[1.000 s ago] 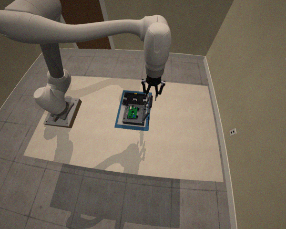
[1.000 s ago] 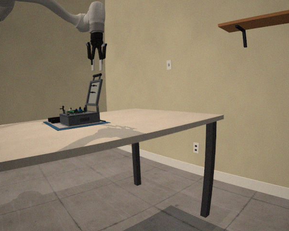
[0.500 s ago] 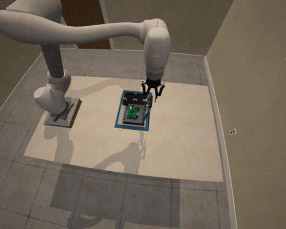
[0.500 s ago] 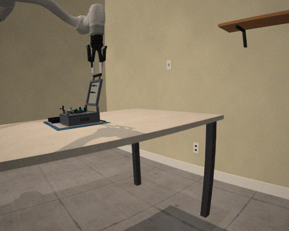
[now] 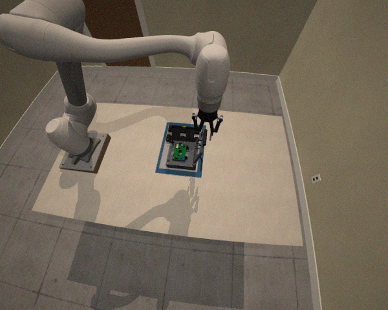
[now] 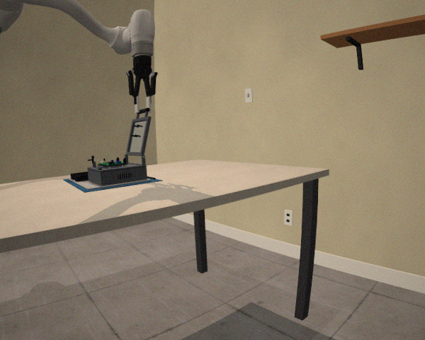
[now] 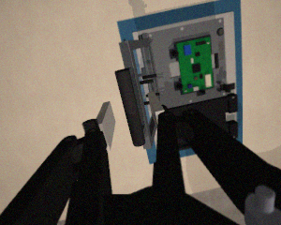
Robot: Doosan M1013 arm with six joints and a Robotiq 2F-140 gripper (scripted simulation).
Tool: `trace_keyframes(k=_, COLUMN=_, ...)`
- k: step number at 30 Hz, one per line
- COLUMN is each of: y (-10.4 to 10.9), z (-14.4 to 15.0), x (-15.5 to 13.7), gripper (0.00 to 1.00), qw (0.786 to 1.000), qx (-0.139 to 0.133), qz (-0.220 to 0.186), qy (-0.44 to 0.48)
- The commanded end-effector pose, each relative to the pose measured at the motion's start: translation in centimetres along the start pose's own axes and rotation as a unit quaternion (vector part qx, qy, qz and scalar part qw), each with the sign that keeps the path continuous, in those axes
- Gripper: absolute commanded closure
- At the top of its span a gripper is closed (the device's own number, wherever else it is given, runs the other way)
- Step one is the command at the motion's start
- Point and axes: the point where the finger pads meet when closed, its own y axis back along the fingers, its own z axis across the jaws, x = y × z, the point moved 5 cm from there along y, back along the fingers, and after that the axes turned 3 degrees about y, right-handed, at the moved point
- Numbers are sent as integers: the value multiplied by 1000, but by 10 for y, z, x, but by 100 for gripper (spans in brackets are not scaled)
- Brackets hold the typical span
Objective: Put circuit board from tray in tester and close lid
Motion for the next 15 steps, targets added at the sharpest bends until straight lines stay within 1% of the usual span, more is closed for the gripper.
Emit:
trace_keyframes(k=1, y=-2, z=0, x=0, gripper=70, qw=1000, qx=0, qz=0, qy=0)
trace_keyframes(k=15, y=-4, z=0, x=0, gripper=70, qw=1000, qx=0, qz=0, qy=0)
